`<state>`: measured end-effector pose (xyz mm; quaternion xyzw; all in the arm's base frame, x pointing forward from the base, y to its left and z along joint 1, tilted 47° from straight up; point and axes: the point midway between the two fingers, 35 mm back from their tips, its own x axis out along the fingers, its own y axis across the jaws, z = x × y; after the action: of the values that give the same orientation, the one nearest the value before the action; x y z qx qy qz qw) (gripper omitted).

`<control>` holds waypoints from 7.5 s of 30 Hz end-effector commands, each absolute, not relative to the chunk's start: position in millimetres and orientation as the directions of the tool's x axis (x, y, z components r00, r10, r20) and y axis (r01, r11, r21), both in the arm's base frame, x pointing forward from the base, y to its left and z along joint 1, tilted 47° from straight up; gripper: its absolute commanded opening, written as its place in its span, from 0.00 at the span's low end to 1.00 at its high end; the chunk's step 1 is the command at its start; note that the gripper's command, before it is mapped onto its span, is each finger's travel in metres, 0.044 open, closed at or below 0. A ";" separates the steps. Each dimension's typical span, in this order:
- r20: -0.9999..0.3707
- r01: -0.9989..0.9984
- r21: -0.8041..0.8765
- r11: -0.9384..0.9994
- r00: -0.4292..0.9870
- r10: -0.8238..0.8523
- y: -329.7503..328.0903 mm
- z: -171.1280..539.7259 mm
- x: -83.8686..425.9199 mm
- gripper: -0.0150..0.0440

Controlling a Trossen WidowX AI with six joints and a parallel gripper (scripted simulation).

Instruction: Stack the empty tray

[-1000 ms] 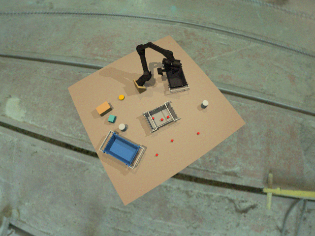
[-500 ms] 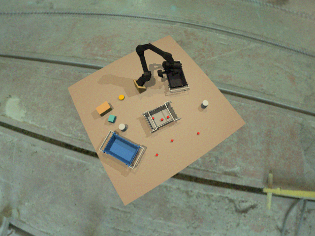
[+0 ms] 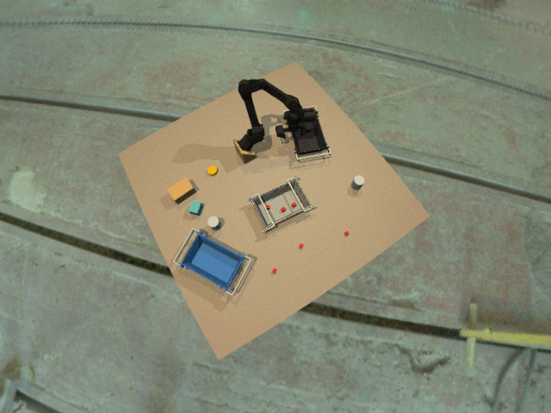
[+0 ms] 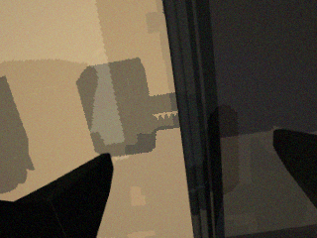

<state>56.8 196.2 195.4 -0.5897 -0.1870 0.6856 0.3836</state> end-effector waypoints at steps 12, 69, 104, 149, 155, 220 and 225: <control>-0.664 -0.314 -0.707 -0.633 -0.011 0.747 210.5 180.7 51.6 1.00; -0.675 -0.309 -0.700 -0.644 -0.010 0.738 196.5 191.7 56.5 0.25; -0.670 -0.311 -0.704 -0.638 -0.009 0.743 154.3 258.9 56.1 0.25; -0.697 -0.380 -0.666 -0.642 0.010 0.717 162.2 292.0 87.8 0.25; -0.717 -0.436 -0.633 -0.639 0.021 0.696 162.2 287.9 109.1 0.25; -0.776 -0.918 -0.255 -0.303 0.008 0.631 28.0 187.0 306.8 0.25; -0.768 -0.939 -0.226 -0.260 0.008 0.640 9.5 175.3 314.5 0.25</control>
<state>306.7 24.4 177.3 -0.4144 0.1781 0.6910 0.5649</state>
